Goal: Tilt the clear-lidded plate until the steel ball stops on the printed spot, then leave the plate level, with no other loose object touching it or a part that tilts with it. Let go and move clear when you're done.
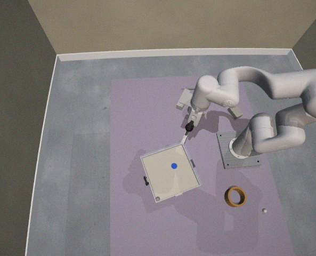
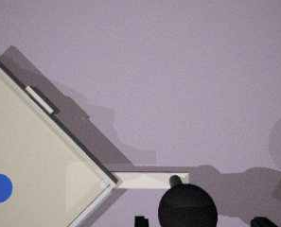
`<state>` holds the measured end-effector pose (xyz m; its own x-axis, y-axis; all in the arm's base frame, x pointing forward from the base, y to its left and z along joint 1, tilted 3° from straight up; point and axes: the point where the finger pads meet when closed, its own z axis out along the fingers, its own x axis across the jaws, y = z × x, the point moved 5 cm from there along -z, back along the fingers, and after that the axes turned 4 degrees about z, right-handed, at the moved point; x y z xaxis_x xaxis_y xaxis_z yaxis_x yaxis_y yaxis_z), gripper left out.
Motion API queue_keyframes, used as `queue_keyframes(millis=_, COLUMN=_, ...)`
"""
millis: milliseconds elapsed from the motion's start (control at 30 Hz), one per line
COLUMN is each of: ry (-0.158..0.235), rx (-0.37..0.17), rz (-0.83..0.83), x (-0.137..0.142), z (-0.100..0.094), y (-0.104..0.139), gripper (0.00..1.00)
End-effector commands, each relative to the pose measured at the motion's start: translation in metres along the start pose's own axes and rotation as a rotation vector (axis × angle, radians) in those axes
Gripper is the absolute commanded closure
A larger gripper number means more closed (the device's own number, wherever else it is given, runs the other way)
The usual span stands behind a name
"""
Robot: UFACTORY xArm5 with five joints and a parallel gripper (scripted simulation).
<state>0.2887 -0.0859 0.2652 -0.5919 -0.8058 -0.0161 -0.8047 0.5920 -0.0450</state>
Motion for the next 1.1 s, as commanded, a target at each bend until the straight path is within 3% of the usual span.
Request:
queue_keyframes(millis=0, ry=-0.001, rx=0.003, rz=0.0, x=0.0, z=-0.001, y=-0.001, gripper=0.38)
queue_keyframes(millis=1067, ry=-0.001, rx=0.003, rz=0.0, x=0.0, z=0.018, y=-0.002, gripper=0.38)
